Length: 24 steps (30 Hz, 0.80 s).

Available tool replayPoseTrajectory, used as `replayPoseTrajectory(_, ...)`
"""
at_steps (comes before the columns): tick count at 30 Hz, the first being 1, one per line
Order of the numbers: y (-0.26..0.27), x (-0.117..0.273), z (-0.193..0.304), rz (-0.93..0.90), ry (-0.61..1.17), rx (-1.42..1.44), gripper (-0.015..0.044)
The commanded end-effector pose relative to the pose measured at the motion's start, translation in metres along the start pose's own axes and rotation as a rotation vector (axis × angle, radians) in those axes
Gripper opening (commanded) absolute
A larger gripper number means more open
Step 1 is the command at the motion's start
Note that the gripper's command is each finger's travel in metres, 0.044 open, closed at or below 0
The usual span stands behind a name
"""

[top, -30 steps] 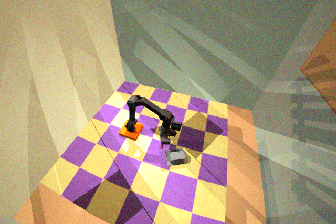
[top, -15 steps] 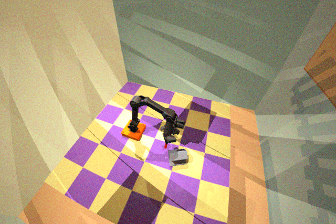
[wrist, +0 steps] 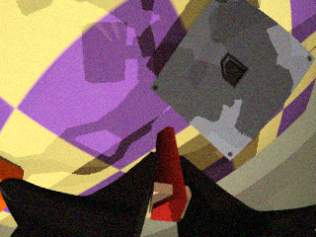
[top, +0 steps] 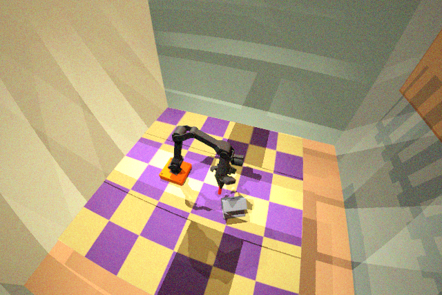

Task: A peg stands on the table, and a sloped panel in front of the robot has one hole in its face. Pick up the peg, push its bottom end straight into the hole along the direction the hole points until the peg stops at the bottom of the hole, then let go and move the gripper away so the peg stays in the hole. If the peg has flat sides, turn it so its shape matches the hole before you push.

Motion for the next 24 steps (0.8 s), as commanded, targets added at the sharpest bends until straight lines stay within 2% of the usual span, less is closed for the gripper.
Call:
replayPoseTrajectory(1, 0.001, 0.001, -0.003, 0.019, 0.005, 0.047, 0.0)
replayPoseTrajectory(24, 0.012, 0.014, -0.02, 0.125, 0.031, 0.348, 0.0)
Point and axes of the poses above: the point midway between the two fingers, 35 mm back from their tips, its own x axis back along the fingers, its own y axis across the jaws, z = x × y, the point moved 6 cm from there along x, back along the fingers, and after that the axes turned 6 degrees about -x, right-handed, at the moved point
